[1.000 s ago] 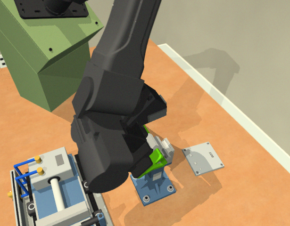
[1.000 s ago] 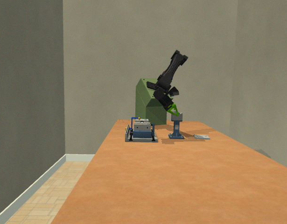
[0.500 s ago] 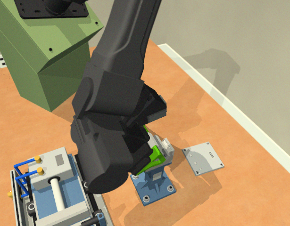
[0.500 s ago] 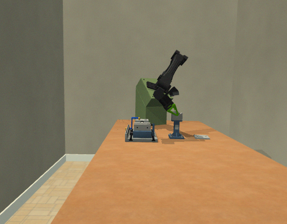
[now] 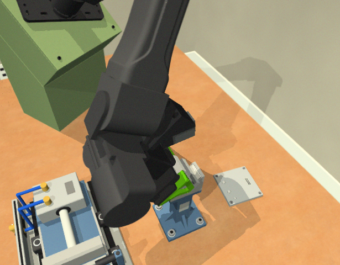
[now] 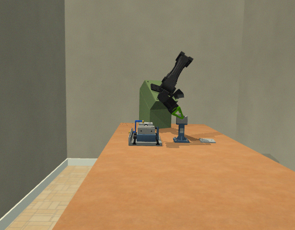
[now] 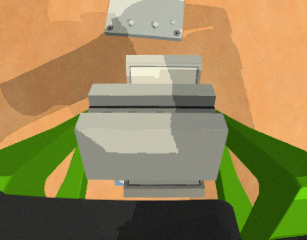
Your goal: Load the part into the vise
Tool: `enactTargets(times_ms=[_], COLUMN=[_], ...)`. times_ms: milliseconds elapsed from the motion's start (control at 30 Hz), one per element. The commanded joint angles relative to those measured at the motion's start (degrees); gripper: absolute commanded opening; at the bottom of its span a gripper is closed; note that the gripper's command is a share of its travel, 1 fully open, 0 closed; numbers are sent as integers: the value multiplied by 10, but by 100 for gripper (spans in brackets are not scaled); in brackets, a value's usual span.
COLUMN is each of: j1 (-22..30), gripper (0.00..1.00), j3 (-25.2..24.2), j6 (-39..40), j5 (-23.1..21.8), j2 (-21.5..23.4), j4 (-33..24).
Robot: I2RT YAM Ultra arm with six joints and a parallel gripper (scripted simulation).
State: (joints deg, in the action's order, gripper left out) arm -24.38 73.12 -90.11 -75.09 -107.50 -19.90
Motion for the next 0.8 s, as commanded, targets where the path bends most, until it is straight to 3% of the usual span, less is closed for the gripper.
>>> enactTargets(times_ms=[0,767], j1=[-13,-14], gripper=[0,0], j3=[14,11], j6=[-4,-8], j5=[-15,-15], j2=[0,17], j4=[-2,-9])
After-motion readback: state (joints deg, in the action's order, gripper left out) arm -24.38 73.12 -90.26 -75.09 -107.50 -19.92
